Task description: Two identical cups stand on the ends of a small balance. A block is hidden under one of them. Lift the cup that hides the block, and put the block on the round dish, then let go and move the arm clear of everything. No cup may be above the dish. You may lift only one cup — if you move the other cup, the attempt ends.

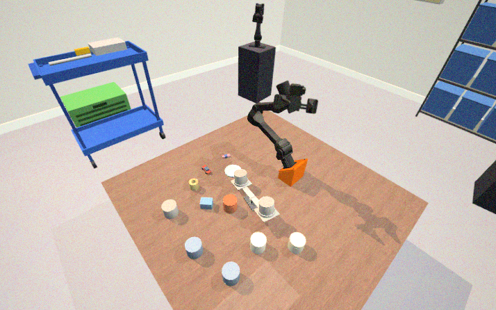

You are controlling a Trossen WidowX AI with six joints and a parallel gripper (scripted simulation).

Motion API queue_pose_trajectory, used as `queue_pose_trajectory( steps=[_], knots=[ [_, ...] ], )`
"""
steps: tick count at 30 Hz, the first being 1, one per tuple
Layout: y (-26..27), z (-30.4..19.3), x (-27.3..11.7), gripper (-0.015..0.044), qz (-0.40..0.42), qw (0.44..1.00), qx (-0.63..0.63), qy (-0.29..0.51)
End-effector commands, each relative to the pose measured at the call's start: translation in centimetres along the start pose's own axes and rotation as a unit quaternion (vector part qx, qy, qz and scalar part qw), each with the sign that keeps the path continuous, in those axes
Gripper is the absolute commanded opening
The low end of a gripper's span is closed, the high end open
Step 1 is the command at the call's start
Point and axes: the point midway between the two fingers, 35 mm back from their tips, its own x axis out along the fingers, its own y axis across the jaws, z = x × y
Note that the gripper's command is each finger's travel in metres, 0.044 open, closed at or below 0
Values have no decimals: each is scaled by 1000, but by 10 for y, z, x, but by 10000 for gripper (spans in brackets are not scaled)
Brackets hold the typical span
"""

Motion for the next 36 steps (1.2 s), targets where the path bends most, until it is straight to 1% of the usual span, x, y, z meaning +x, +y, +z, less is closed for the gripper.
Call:
queue_pose_trajectory(
  steps=[1, 9, 18, 26, 36],
  knots=[
    [6, -22, 8, 440, 3, 998, 24, 50],
    [20, -74, 17, 440, -2, 983, 76, 165],
    [30, -133, 12, 440, -40, 947, 131, 292],
    [32, -181, -4, 440, -102, 899, 169, 392],
    [22, -228, -35, 440, -214, 825, 190, 487]
  ],
)
